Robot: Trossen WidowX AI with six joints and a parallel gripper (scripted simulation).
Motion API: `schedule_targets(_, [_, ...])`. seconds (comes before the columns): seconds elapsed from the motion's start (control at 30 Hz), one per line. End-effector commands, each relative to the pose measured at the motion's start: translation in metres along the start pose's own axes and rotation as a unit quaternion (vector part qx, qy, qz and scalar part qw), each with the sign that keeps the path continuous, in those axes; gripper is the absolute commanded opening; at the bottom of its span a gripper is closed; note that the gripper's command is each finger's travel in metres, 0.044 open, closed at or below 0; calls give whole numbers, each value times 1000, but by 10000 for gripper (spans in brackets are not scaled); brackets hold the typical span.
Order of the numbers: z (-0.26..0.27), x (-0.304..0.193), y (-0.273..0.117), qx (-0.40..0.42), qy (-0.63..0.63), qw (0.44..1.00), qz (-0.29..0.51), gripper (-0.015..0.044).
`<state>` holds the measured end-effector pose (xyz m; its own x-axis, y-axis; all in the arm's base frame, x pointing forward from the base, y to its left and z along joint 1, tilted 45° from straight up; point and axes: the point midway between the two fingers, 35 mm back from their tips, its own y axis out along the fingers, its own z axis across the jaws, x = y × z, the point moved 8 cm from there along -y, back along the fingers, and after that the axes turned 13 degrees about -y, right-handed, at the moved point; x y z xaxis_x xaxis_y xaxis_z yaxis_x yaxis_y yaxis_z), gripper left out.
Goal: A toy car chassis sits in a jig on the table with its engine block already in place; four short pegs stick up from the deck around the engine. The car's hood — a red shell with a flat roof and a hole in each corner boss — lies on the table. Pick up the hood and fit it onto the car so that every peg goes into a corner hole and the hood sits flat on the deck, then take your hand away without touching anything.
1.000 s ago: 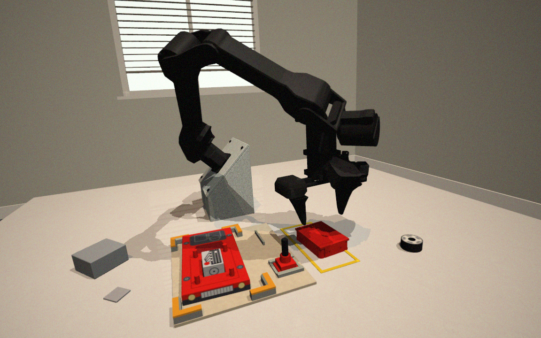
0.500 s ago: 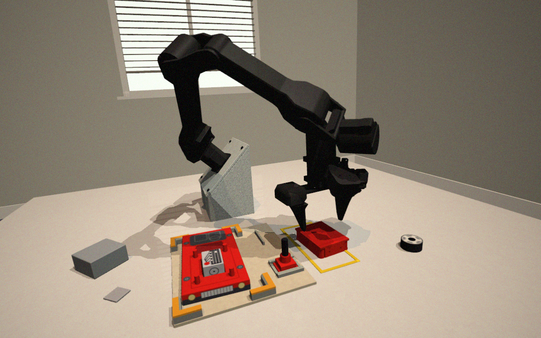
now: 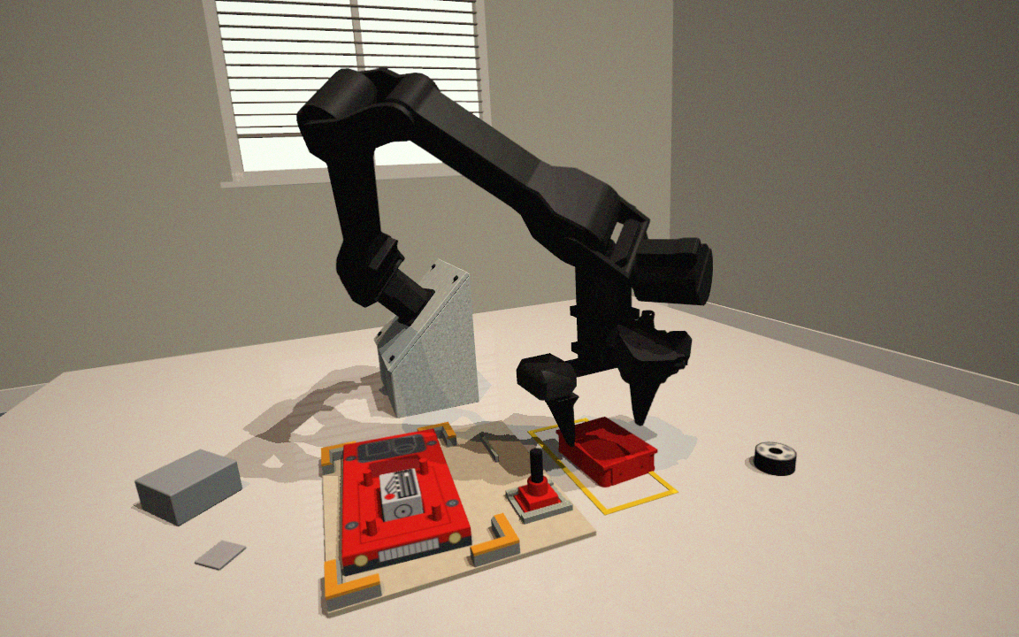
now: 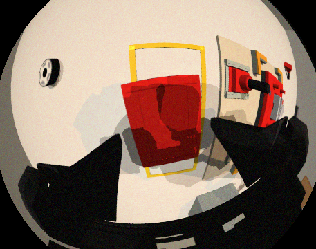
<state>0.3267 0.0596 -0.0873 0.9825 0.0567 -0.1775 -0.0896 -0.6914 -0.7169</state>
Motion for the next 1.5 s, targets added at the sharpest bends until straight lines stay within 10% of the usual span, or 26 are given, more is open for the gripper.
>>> schedule_targets(0.0, [0, -1, 3, -3, -4, 1000, 2, 440])
schedule_targets(1.47, [0, -1, 20, -1, -1, 1000, 1, 414])
